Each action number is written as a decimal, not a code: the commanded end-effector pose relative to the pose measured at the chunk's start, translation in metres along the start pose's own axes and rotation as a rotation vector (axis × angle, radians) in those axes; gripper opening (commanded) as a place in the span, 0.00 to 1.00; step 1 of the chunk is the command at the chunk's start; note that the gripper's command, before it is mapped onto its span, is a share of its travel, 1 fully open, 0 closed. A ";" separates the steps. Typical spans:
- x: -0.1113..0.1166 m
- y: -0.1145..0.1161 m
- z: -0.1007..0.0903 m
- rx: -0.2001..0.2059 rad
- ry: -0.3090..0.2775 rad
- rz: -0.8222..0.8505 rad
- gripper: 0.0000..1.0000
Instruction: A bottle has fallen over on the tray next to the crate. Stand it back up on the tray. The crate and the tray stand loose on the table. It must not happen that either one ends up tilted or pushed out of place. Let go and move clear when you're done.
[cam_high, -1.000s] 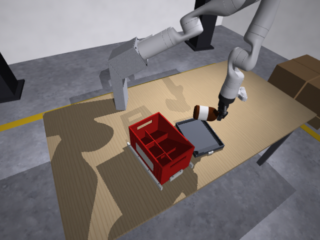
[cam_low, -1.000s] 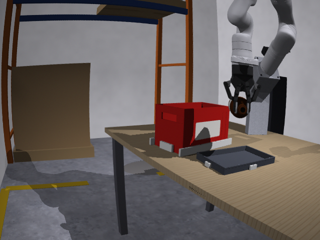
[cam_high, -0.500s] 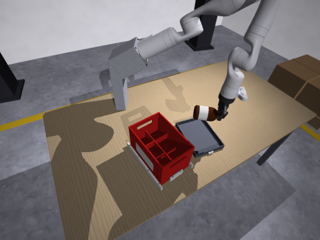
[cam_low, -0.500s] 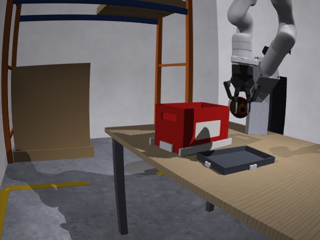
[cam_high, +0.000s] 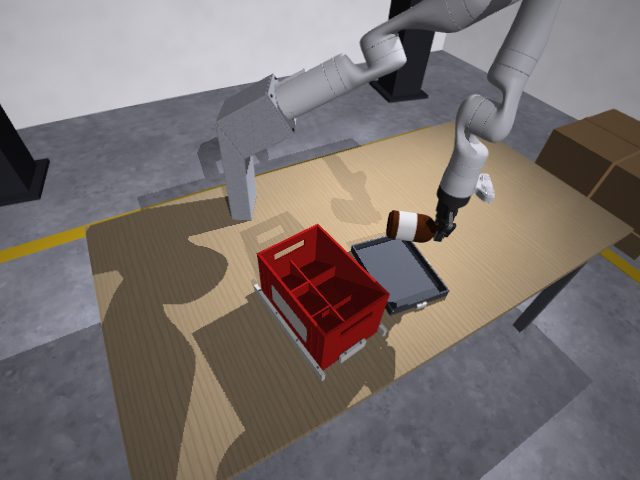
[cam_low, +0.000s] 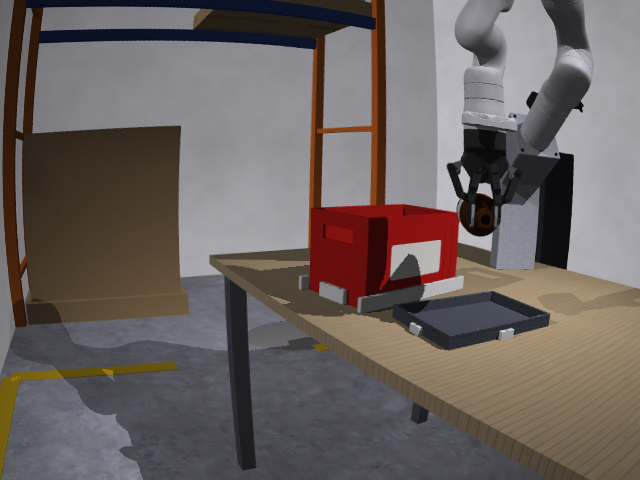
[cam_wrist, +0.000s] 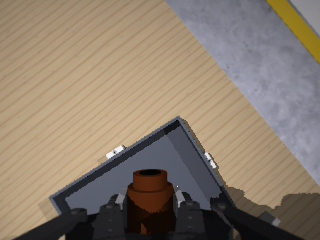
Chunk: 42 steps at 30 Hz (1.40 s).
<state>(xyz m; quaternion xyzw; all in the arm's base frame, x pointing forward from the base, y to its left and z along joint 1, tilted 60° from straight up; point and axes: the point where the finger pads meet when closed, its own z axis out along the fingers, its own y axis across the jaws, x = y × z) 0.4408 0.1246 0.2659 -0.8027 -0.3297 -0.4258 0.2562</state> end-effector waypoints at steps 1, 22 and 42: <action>0.000 0.000 0.000 -0.001 0.000 0.000 0.00; 0.000 0.000 0.000 -0.001 0.000 0.207 0.00; 0.000 0.000 0.000 -0.001 0.000 0.262 0.00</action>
